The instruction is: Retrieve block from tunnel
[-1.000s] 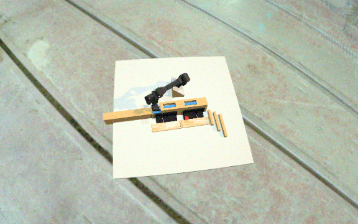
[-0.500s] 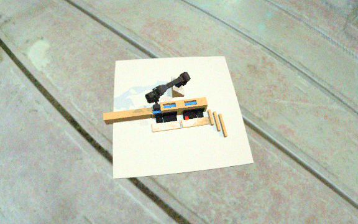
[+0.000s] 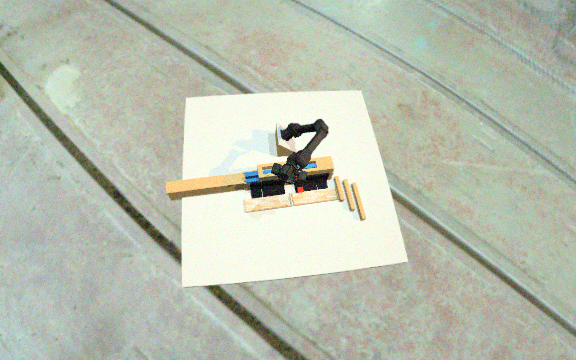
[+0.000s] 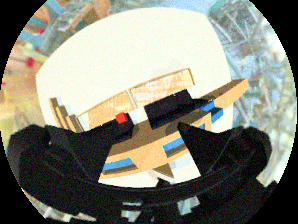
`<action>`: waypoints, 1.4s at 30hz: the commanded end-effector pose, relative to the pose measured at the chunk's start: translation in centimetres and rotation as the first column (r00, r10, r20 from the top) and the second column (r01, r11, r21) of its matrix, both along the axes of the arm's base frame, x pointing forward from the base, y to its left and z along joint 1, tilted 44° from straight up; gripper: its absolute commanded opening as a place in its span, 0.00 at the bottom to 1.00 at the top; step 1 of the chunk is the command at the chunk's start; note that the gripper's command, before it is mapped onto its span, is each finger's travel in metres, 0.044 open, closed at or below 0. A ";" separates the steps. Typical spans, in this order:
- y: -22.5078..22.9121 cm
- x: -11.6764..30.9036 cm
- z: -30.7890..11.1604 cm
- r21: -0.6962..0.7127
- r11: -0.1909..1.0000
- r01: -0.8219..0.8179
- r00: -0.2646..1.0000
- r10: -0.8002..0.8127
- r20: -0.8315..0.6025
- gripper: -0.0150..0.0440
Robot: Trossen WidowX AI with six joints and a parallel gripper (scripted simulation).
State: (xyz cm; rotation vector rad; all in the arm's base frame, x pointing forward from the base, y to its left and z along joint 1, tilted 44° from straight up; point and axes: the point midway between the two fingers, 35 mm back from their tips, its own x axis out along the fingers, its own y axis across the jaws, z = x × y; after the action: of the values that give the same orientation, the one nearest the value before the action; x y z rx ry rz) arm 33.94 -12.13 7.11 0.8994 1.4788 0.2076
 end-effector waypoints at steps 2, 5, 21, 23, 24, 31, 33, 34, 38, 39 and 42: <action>6.7 -0.2 4.9 -0.019 0.943 -0.331 0.922 0.328 0.206 1.00; 7.5 -0.3 5.4 -0.025 0.930 -0.366 0.904 0.362 0.230 1.00; 8.1 0.0 4.6 -0.028 0.930 -0.365 0.904 0.362 0.229 1.00; 8.3 0.1 4.3 -0.028 0.930 -0.365 0.904 0.362 0.229 1.00; 8.4 0.2 4.2 -0.029 0.930 -0.365 0.904 0.362 0.229 1.00; 9.1 0.5 3.3 -0.031 0.931 -0.365 0.904 0.362 0.228 1.00; 9.3 0.6 3.1 -0.031 0.931 -0.365 0.904 0.362 0.228 1.00; 9.4 0.6 3.0 -0.031 0.931 -0.365 0.904 0.362 0.228 1.00; 9.8 0.7 2.5 -0.032 0.931 -0.365 0.904 0.362 0.227 1.00; 9.9 0.8 2.3 -0.032 0.931 -0.365 0.904 0.362 0.227 1.00; 10.2 0.9 2.0 -0.033 0.931 -0.364 0.904 0.362 0.227 1.00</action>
State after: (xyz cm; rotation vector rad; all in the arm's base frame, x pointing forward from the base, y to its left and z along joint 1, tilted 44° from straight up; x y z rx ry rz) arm 34.75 -2.47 9.59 0.5694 1.4142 0.5764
